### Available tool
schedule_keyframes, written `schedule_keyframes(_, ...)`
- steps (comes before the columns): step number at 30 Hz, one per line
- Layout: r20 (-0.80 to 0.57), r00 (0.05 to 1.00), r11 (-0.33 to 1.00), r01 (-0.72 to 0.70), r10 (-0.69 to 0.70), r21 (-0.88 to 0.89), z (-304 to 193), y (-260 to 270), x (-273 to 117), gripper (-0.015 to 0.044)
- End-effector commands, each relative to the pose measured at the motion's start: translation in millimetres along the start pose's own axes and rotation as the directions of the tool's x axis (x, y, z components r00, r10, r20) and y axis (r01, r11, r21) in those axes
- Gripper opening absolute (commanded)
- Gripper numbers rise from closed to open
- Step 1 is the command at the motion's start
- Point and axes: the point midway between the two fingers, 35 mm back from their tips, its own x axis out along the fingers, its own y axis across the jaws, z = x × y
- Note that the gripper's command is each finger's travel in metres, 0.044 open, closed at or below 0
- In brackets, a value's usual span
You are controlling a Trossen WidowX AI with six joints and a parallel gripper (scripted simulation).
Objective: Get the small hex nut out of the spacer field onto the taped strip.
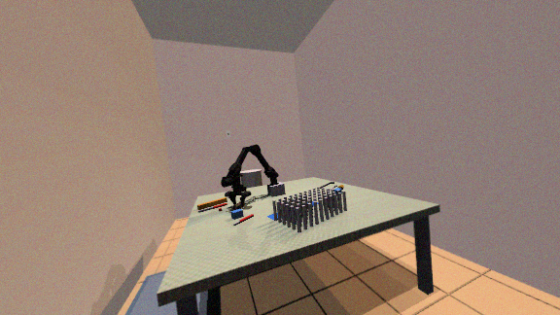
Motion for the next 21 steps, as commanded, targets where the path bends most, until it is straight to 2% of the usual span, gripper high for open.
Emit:
schedule_keyframes(1,0.003,1.000,1.000,-0.004,0.004,-0.002,2,0,7,0.0280)
schedule_keyframes(4,0.003,1.000,1.000,-0.004,0.004,-0.002,2,0,9,0.0280)
schedule_keyframes(8,0.003,1.000,1.000,-0.004,0.004,-0.002,2,0,9,0.0175)
schedule_keyframes(15,0.003,1.000,1.000,-0.004,0.004,-0.002,2,0,9,0.0128)
schedule_keyframes(20,0.003,1.000,1.000,-0.003,0.003,0.000,0,0,-21,0.0000)
schedule_keyframes(21,0.003,1.000,1.000,-0.002,0.002,0.000,0,0,-30,0.0000)
